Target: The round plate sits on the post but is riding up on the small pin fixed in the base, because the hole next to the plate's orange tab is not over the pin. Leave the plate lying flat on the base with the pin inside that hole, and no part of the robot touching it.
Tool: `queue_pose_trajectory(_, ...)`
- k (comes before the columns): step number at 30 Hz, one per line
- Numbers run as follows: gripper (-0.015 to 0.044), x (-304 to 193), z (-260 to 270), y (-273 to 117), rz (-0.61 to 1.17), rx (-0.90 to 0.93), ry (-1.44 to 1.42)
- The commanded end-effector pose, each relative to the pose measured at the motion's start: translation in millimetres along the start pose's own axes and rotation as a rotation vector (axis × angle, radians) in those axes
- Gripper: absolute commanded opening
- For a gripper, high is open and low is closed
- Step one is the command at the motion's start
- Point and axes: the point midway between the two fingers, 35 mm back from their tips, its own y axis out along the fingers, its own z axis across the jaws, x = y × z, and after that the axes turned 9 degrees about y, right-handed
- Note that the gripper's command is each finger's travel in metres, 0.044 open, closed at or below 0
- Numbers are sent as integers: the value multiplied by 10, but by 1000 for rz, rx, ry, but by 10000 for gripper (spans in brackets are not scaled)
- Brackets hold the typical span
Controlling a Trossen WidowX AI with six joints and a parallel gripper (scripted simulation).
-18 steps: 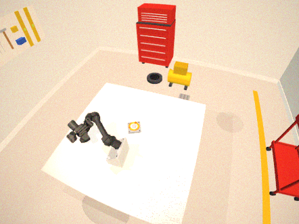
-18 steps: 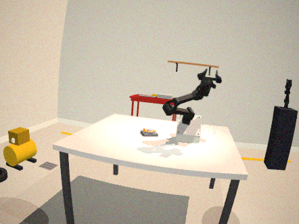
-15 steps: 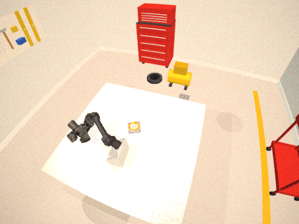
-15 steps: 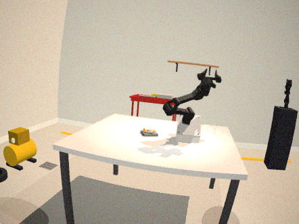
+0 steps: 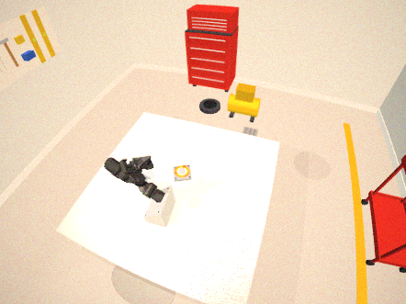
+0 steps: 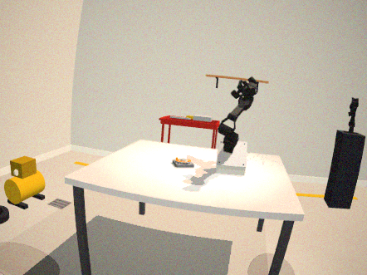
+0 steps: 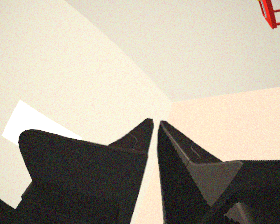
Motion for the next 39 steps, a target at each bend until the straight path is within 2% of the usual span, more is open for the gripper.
queue_pose_trajectory(1,0,-4,-302,268,4,-116,-60)
queue_pose_trajectory(8,0,-16,-896,631,33,-347,-251)
queue_pose_trajectory(13,0,-67,-1862,911,158,-675,-559)
queue_pose_trajectory(16,0,-77,-2180,943,216,-774,-657)
queue_pose_trajectory(19,0,-74,-2812,932,355,-964,-850)
queue_pose_trajectory(22,0,-60,-3292,849,488,-1103,-990)
queue_pose_trajectory(24,0,-54,-3429,813,531,-1141,-1030)
queue_pose_trajectory(28,0,7,-4158,523,802,-1343,-1231)
queue_pose_trajectory(32,0,66,-4553,286,990,-1449,-1332)
queue_pose_trajectory(38,0,294,-5345,-439,1519,-1657,-1494)
queue_pose_trajectory(39,0,307,-5365,-465,1537,-1663,-1499)
